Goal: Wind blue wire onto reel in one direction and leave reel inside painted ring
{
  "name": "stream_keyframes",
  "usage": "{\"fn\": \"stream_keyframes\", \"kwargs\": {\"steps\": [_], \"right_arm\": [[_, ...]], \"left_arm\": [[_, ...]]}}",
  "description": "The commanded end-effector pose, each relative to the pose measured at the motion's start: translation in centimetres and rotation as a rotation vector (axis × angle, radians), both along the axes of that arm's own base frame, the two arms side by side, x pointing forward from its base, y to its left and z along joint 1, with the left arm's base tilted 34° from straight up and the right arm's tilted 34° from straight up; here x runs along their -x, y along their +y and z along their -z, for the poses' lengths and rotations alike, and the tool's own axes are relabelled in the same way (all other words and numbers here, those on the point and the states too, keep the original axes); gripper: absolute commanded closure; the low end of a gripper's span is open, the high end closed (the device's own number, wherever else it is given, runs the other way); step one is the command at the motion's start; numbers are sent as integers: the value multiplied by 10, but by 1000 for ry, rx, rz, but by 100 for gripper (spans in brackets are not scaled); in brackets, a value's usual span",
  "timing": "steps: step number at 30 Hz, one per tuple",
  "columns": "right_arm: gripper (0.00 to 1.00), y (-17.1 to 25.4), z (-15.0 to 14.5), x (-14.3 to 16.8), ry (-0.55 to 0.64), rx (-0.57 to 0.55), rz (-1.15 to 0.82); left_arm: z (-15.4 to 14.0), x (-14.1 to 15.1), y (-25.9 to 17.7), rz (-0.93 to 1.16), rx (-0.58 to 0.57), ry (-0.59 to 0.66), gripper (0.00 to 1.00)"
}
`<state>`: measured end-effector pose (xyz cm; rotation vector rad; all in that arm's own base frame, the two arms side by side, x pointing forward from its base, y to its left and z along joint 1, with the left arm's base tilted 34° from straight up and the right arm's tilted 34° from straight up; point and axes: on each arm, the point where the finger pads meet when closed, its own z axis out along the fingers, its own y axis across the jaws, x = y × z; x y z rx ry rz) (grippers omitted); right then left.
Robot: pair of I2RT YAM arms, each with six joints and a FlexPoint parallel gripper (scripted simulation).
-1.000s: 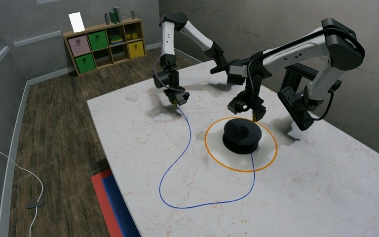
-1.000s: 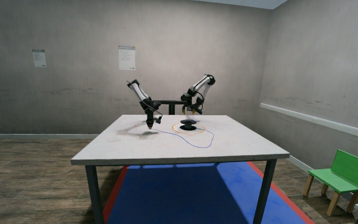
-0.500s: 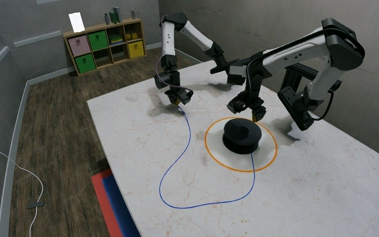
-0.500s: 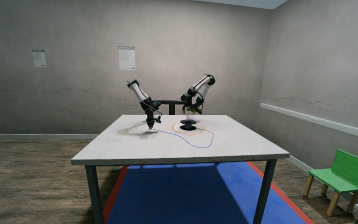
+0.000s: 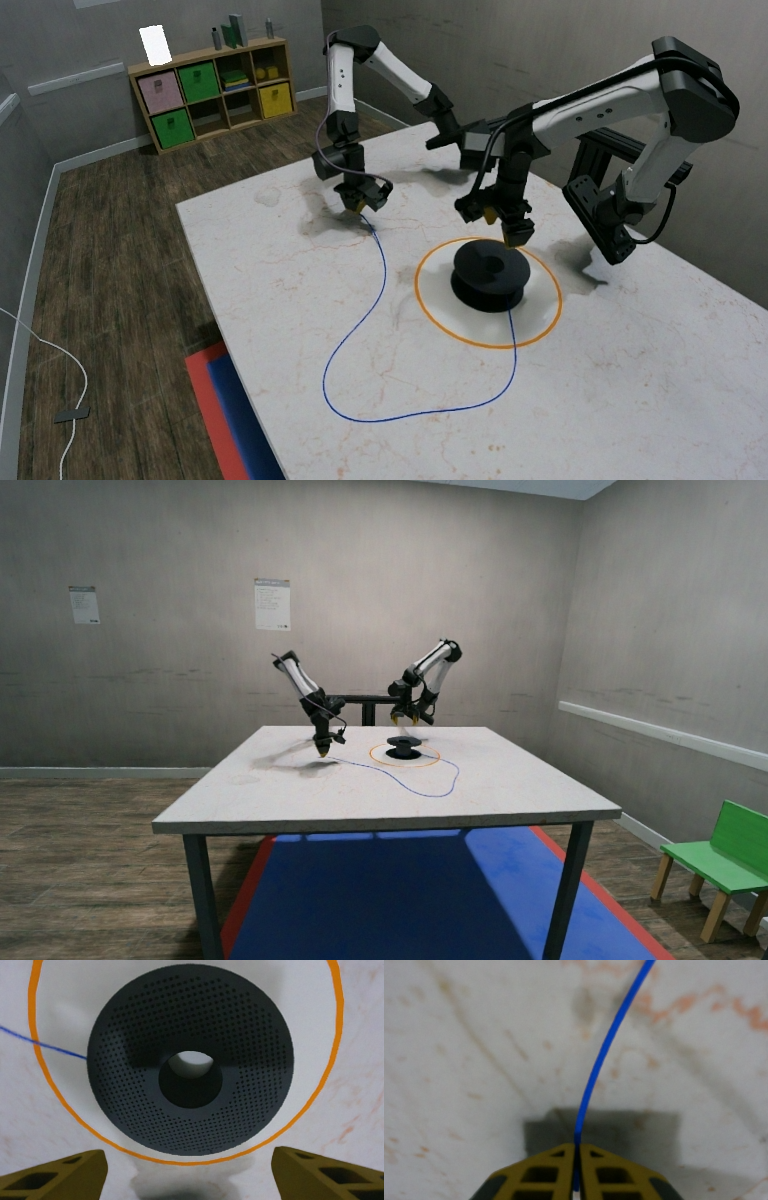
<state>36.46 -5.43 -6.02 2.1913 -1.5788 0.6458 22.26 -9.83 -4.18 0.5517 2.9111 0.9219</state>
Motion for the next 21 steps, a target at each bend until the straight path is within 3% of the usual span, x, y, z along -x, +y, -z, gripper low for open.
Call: {"fn": "stream_keyframes", "kwargs": {"steps": [1,8,21], "right_arm": [[100,-3,3,0,3,-1,-4],[100,-3,2,1,4,-1,-4],[100,-2,0,-1,5,0,-6]], "left_arm": [[-6,-6,-5,145,-8,83,15],[-5,-6,-4,307,-37,190,15],[-4,-5,-3,391,-52,245,15]]}}
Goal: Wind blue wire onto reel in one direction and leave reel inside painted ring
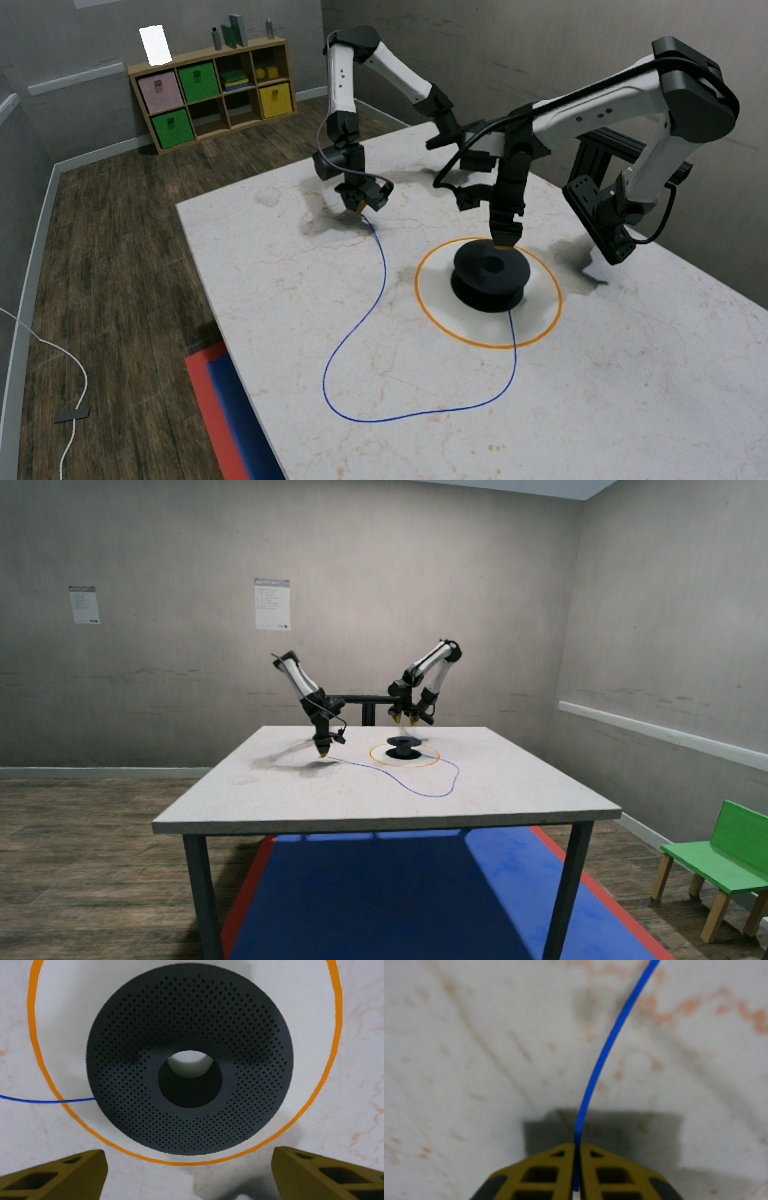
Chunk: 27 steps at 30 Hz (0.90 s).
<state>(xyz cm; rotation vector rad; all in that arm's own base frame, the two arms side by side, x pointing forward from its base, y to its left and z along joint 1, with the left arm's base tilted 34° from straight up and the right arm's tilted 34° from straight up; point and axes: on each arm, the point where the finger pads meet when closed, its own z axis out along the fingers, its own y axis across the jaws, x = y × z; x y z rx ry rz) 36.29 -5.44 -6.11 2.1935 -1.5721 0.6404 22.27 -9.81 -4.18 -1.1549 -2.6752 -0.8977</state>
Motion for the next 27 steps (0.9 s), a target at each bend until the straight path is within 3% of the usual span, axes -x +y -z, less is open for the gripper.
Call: {"fn": "stream_keyframes", "kwargs": {"steps": [1,13,27], "right_arm": [[100,-2,-1,-3,-1,-1,-3],[100,-1,-3,-4,-1,-1,-3],[100,-1,-6,-6,-1,-1,-3]], "left_arm": [[-4,-5,-3,27,13,6,15],[-1,-8,2,27,13,6,15],[24,-43,41,27,13,6,15]]}}
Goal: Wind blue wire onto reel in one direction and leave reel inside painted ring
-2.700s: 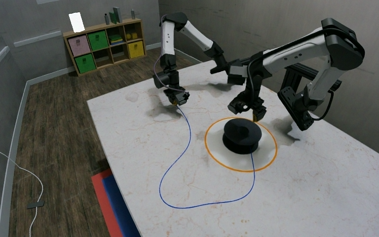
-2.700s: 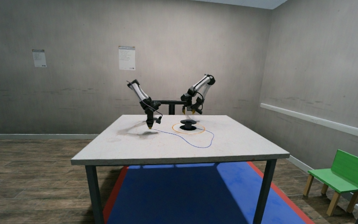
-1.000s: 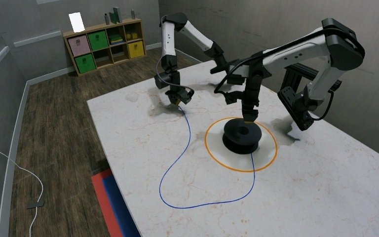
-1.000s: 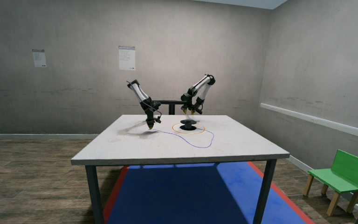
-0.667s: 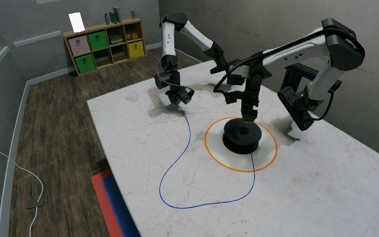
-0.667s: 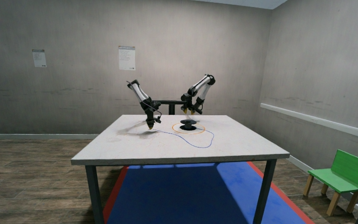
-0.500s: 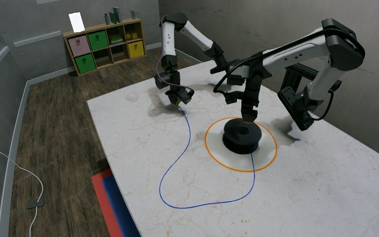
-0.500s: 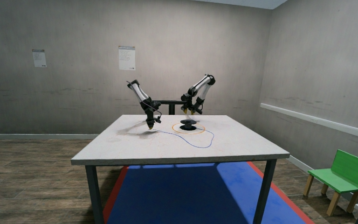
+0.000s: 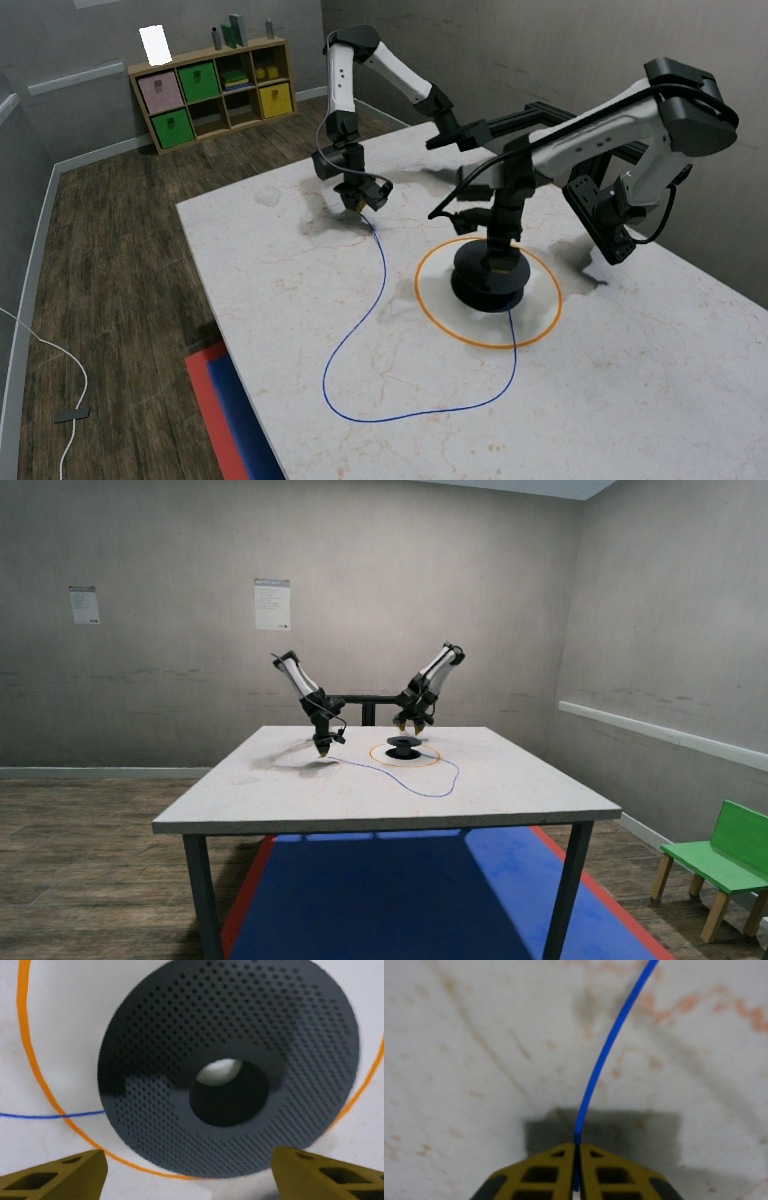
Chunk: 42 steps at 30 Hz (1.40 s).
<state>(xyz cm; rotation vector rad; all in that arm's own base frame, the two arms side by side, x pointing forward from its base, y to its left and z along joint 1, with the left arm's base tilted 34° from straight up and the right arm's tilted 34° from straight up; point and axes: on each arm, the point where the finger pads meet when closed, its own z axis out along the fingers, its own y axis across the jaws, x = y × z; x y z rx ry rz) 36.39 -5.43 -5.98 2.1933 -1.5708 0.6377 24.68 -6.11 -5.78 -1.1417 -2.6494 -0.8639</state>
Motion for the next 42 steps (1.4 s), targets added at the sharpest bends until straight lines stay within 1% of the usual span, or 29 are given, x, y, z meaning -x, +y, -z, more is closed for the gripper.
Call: {"fn": "stream_keyframes", "kwargs": {"steps": [1,6,11,26,30,32,34,35,37,39,42], "right_arm": [[100,-1,-4,-5,-4,-2,-3],[100,0,-4,-5,-3,-1,-3],[100,0,-4,-6,-3,-1,-3],[100,0,-3,-6,-4,-2,-2],[100,0,-3,-5,-4,-2,-2],[100,0,-3,-5,-4,-2,-2],[100,1,-2,-5,-4,-2,-2],[100,1,-2,-4,-4,-2,-2],[100,1,-2,-4,-4,-2,-2],[100,1,-1,-4,-4,-2,-2],[100,1,-1,-3,-4,-2,-2]], "left_arm": [[10,-23,8,40,13,-33,15],[19,-38,26,40,13,-33,15],[22,-45,32,40,13,-33,15],[13,-35,27,41,13,-32,15],[12,-36,24,73,8,-11,15],[13,-41,17,169,-7,52,15],[18,-49,5,335,-32,162,15],[22,-53,-4,432,-47,226,15],[35,-56,-23,526,-61,283,15],[49,-49,-40,632,-74,333,15],[67,-29,-57,803,-103,422,15]]}}
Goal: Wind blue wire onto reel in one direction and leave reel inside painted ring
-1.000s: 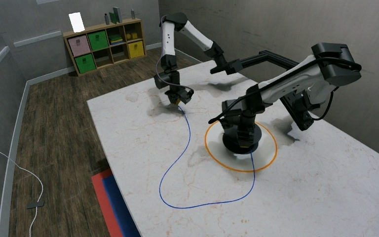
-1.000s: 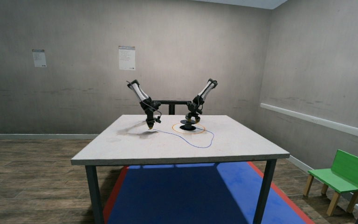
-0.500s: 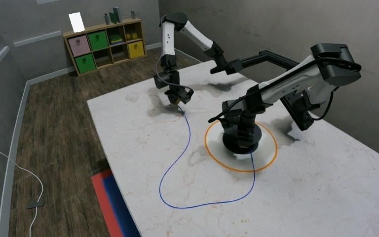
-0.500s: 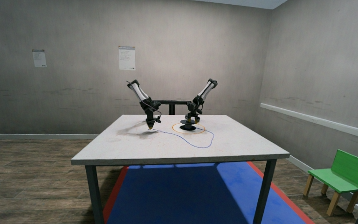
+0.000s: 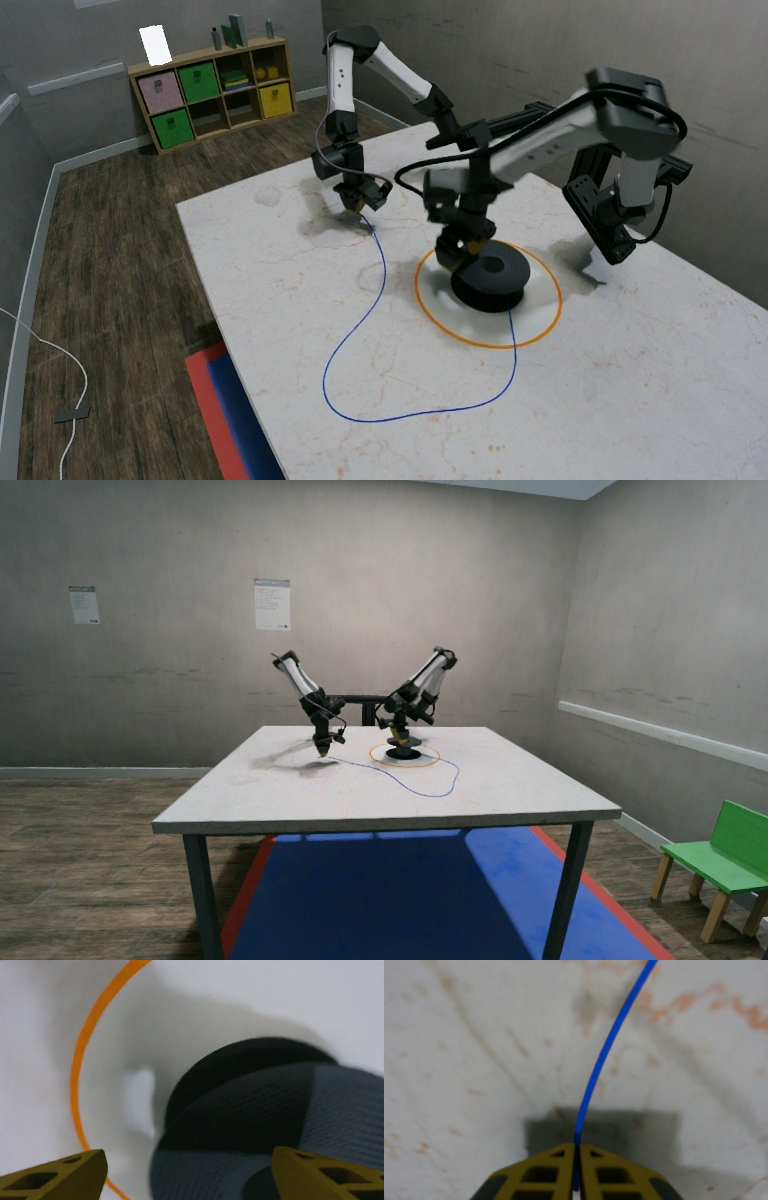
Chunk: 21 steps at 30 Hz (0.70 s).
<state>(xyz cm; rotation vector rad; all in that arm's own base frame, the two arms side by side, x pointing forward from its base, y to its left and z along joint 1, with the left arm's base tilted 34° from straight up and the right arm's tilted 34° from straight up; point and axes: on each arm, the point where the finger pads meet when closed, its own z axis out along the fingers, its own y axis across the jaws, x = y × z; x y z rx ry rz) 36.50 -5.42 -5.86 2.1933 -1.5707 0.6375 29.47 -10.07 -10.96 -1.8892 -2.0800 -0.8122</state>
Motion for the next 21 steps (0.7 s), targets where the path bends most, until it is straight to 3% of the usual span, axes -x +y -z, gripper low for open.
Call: {"fn": "stream_keyframes", "kwargs": {"steps": [1,3,5,6,13,21], "right_arm": [[100,1,0,-2,-4,-2,-2],[100,1,1,-2,-4,-2,-2],[100,1,1,-2,-4,-2,-2],[100,1,1,-1,-4,-2,-2],[100,1,2,0,-4,-2,-2],[100,1,3,1,-4,-2,-2]], "left_arm": [[19,26,-20,286,-55,195,15],[23,35,-20,408,-89,274,15],[23,35,-20,408,-89,274,15],[22,35,-19,554,-129,380,15],[12,27,-6,872,-193,616,15],[3,21,-6,872,-193,616,15]]}}
